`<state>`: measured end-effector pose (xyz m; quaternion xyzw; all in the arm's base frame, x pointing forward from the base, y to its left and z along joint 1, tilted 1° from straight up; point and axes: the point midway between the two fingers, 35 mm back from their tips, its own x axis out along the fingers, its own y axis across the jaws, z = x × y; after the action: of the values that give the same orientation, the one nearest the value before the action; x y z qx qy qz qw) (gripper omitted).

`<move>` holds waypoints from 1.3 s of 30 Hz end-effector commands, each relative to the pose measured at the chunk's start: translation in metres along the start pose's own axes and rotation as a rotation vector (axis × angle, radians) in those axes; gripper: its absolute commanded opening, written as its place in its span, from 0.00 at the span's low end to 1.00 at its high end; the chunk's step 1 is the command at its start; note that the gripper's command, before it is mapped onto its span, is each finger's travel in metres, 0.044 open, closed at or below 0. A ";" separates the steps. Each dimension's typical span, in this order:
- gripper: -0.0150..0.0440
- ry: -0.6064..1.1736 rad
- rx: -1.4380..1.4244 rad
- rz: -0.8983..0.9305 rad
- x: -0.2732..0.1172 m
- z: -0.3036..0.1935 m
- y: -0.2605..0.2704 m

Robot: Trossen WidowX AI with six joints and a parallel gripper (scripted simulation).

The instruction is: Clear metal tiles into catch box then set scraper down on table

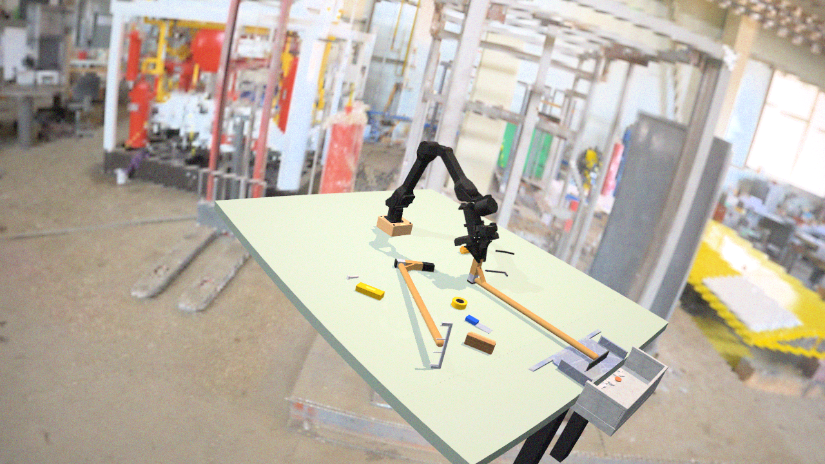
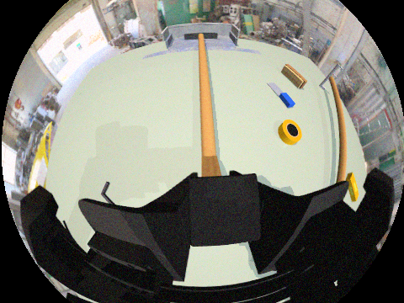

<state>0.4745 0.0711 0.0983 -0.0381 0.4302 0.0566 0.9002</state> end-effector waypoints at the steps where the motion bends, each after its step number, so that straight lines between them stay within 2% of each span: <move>1: 0.25 -0.025 0.002 -0.001 -0.010 0.004 0.000; 39: 0.25 -0.026 0.002 0.000 -0.049 -0.041 -0.001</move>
<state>0.4136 0.0624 0.1019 -0.0385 0.4306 0.0576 0.8999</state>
